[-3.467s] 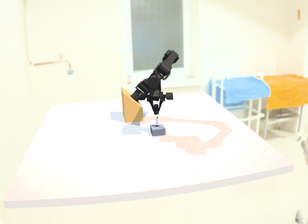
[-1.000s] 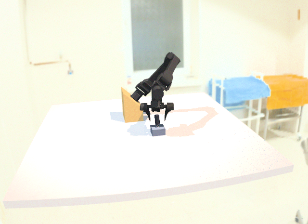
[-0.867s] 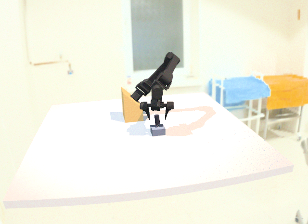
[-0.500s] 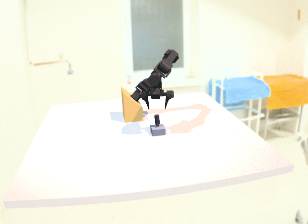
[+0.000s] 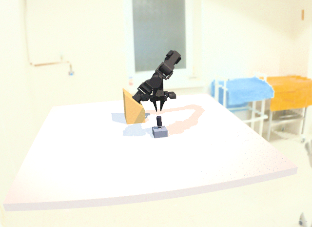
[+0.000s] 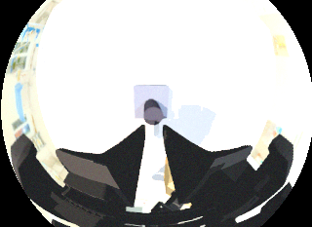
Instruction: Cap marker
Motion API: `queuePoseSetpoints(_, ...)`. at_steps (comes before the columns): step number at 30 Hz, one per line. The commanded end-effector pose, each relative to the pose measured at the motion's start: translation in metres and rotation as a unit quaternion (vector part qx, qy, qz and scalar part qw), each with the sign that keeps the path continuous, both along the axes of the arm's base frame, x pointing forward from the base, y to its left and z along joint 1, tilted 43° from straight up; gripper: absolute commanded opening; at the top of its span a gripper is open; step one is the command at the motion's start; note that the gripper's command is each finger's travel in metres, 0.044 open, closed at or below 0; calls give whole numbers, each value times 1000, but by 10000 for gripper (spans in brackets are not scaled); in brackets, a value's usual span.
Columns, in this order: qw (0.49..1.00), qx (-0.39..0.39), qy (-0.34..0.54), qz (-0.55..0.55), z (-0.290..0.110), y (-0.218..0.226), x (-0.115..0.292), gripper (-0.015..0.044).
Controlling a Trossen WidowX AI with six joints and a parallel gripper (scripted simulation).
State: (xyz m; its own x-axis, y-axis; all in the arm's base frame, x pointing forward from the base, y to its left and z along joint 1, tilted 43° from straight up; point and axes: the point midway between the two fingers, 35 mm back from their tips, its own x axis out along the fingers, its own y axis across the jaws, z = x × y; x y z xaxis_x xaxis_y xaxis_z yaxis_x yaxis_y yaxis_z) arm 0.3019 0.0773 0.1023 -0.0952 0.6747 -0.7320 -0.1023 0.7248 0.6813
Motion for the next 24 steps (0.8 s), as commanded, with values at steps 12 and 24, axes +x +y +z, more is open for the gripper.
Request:
queuePoseSetpoints(12, 1000, 0, -3, 4, -1, 0, 0, 0)
queuePoseSetpoints(24, 1000, 1, -3, 4, -10, 9, -1, 0)
